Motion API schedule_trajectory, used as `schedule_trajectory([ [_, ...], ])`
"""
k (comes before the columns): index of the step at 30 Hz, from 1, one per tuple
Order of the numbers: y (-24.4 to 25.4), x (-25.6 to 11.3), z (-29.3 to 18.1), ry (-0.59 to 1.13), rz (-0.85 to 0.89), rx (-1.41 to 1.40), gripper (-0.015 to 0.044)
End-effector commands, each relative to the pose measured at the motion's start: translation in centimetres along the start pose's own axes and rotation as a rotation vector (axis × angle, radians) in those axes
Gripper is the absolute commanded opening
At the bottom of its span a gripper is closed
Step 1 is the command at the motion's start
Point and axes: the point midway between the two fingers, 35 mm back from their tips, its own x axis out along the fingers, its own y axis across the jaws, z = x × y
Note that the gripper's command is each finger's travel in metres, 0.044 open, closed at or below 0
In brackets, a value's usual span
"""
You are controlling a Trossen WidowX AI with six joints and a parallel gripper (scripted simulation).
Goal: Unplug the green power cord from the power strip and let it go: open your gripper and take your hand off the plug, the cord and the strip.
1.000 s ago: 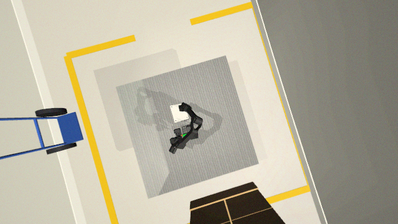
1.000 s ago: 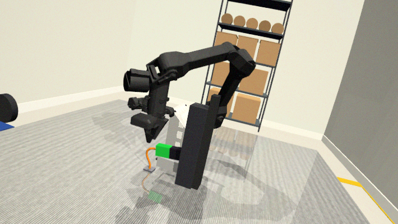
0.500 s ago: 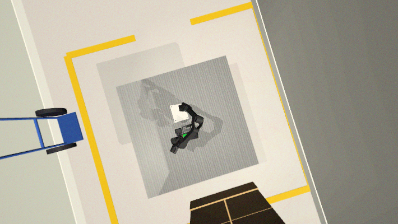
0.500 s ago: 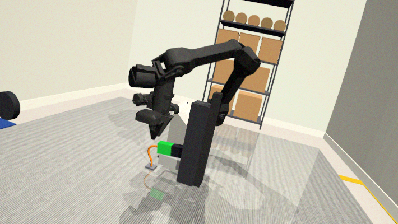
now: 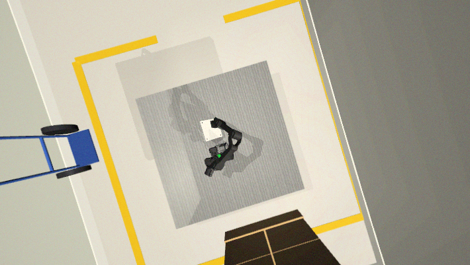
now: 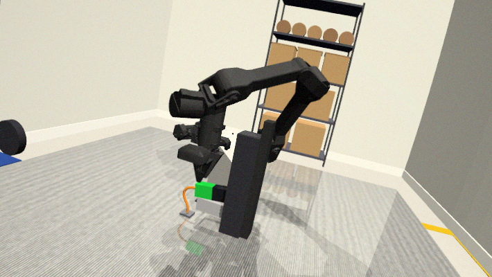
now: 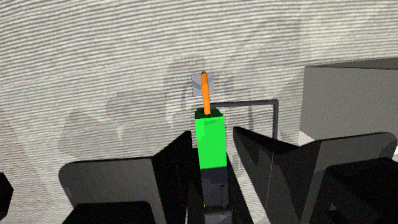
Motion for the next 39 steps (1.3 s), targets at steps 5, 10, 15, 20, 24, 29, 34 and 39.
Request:
schedule_trajectory([
  [5,-0.1,0.2,-0.6,0.005,-0.002,0.004,0.0160],
  [10,-0.1,0.9,-0.6,0.005,-0.002,0.004,0.0160],
  [15,-0.1,1.3,-0.6,0.005,-0.002,0.004,0.0160],
  [20,-0.1,1.1,-0.6,0.001,-0.001,-0.001,0.0075],
  [24,-0.1,1.1,-0.6,0.001,-0.001,-0.001,0.0048],
  [29,-0.1,1.1,-0.5,0.001,-0.001,-0.001,0.0000],
  [34,0.0,1.0,0.0,0.000,-0.001,-0.001,0.0000],
  [39,0.1,1.0,0.8,-0.001,0.000,0.000,0.0000],
])
